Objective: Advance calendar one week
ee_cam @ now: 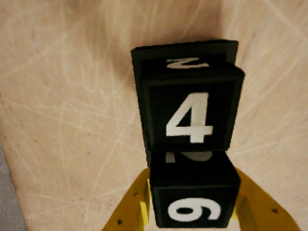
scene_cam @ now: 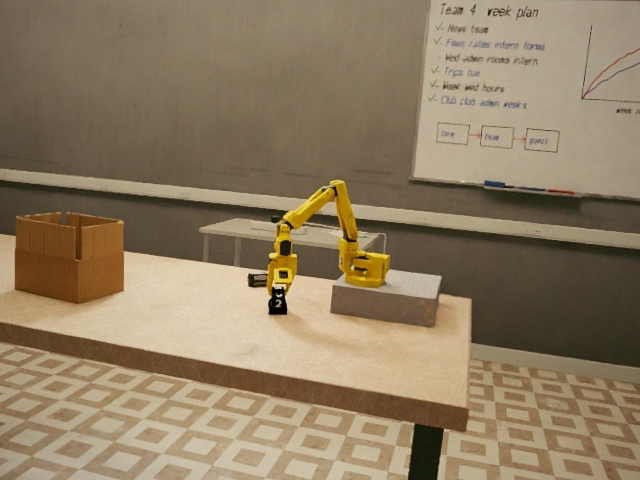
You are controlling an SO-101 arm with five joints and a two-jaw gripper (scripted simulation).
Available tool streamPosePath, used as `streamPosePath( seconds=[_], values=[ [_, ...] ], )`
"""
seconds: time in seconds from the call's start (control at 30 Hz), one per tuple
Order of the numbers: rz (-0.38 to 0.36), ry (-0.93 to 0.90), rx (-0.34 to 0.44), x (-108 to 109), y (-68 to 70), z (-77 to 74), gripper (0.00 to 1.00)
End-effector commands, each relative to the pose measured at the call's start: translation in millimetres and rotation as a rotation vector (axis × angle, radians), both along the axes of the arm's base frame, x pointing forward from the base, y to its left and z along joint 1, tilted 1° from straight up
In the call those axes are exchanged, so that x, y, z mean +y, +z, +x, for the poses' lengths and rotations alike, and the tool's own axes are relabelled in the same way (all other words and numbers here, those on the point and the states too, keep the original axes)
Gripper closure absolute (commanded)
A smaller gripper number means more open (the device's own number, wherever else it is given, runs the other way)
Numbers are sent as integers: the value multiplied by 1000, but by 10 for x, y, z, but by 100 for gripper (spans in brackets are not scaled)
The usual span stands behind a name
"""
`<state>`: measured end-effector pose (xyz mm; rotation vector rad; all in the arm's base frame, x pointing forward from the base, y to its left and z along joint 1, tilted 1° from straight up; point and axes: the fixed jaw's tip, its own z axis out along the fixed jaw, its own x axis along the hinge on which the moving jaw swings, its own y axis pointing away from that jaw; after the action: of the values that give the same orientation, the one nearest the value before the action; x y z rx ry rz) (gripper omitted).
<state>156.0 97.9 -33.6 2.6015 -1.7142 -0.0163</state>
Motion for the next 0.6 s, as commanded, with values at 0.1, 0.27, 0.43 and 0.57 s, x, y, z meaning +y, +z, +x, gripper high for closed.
streamPosePath(
  seconds=[0.1, 0.27, 0.43, 0.57],
  values=[
    [11, -7, -16, 13, 57, 37, 100],
    [11, -7, -16, 13, 58, 37, 100],
    [11, -7, -16, 12, 85, 36, 100],
    [11, -7, -16, 9, 142, 33, 100]
  ],
)
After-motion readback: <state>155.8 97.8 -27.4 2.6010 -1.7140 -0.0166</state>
